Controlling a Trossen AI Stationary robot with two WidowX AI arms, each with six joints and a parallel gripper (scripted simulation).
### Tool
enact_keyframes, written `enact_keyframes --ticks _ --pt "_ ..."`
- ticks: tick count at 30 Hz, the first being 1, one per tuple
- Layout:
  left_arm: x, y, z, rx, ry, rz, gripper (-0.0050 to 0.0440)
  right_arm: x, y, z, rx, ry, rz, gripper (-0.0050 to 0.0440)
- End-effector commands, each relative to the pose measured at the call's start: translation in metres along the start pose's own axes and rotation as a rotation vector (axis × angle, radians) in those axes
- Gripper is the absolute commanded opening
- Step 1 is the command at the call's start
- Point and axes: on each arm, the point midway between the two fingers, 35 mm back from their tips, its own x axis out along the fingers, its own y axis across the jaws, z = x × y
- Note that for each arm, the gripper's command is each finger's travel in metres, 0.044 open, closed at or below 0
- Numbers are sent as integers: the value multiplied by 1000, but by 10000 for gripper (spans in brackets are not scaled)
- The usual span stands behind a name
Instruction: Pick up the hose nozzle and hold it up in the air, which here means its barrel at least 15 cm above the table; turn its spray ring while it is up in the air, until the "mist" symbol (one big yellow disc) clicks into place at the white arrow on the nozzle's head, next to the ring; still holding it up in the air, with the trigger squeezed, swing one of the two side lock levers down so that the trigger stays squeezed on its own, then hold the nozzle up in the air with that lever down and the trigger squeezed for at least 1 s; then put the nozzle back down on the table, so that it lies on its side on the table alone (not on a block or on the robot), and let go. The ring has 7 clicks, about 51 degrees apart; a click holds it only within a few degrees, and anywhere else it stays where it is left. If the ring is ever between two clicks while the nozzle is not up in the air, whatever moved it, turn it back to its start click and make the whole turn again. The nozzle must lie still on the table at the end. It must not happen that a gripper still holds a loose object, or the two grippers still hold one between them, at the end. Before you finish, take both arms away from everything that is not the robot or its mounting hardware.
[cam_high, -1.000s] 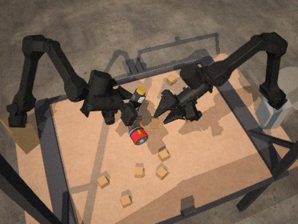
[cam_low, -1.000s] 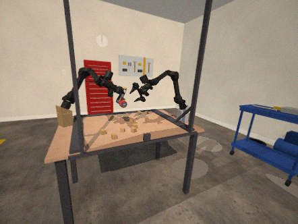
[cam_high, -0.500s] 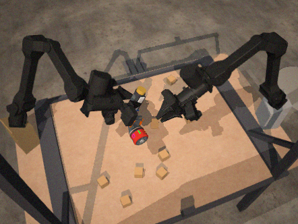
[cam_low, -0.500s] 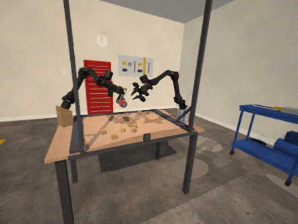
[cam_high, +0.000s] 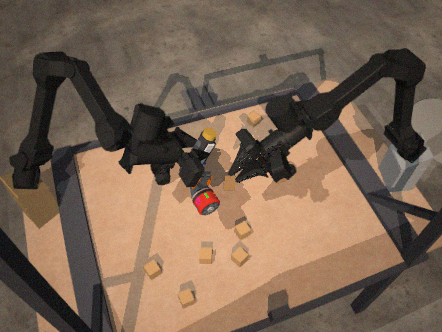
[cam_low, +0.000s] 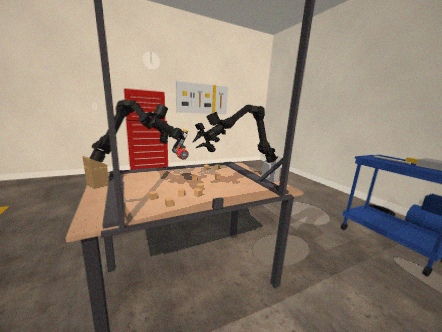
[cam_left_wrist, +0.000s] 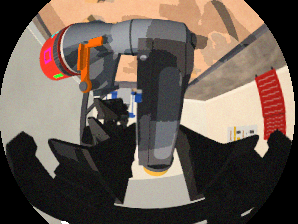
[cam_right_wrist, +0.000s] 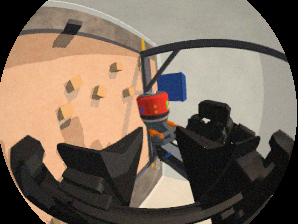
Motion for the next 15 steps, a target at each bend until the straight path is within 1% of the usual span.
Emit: enact_keyframes --ticks 1,14,15 --pt "-4 -2 -12 -39 17 11 165 -1 -7 -3 90 -8 -51 172" --pt "-4 -2 -12 -39 17 11 165 11 4 -18 474 -53 -148 172" --pt "-4 -2 -12 -39 17 11 165 11 4 -18 474 -53 -148 172"
